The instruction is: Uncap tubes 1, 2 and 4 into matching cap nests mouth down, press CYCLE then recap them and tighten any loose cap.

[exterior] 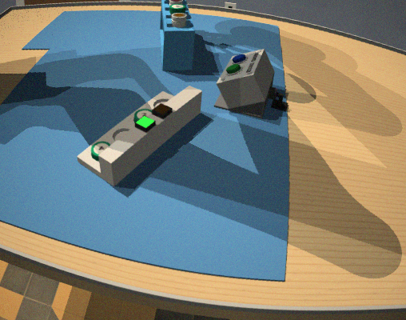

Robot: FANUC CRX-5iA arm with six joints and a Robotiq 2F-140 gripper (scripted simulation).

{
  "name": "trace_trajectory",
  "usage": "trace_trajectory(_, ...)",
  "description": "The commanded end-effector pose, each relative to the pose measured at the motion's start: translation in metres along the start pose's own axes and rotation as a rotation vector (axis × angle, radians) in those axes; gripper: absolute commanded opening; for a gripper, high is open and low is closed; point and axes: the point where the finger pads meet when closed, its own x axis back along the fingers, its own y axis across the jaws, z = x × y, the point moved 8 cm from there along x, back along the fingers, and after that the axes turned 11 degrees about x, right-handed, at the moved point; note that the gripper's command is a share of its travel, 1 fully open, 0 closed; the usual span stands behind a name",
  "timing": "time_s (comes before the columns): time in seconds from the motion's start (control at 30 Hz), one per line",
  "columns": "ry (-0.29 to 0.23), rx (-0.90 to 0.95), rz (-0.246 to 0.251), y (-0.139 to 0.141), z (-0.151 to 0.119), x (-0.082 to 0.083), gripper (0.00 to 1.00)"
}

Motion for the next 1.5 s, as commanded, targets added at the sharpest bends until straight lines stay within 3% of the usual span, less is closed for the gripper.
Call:
trace_trajectory(0.0, -0.001, 0.0, 0.0, -0.0002, 0.0004, 0.0001, 0.0)
trace_trajectory(0.17, -0.001, 0.0, 0.0, -0.0002, 0.0004, 0.0001, 0.0)
trace_trajectory(0.6, -0.001, -0.65, 0.0, -0.0002, 0.0004, -0.0006, 0.0)
trace_trajectory(0.67, -0.001, -0.65, 0.0, -0.0002, 0.0004, -0.0006, 0.0)
trace_trajectory(0.93, -0.001, -1.047, -0.001, -0.0002, 0.0004, -0.001, 0.0)
trace_trajectory(1.23, -0.001, -1.047, -0.001, -0.0002, 0.0004, -0.001, 0.0)
trace_trajectory(1.27, -0.001, -1.047, -0.001, -0.0002, 0.0004, -0.001, 0.35)
trace_trajectory(1.47, -0.001, -1.047, -0.001, -0.0002, 0.0004, -0.001, 0.35)
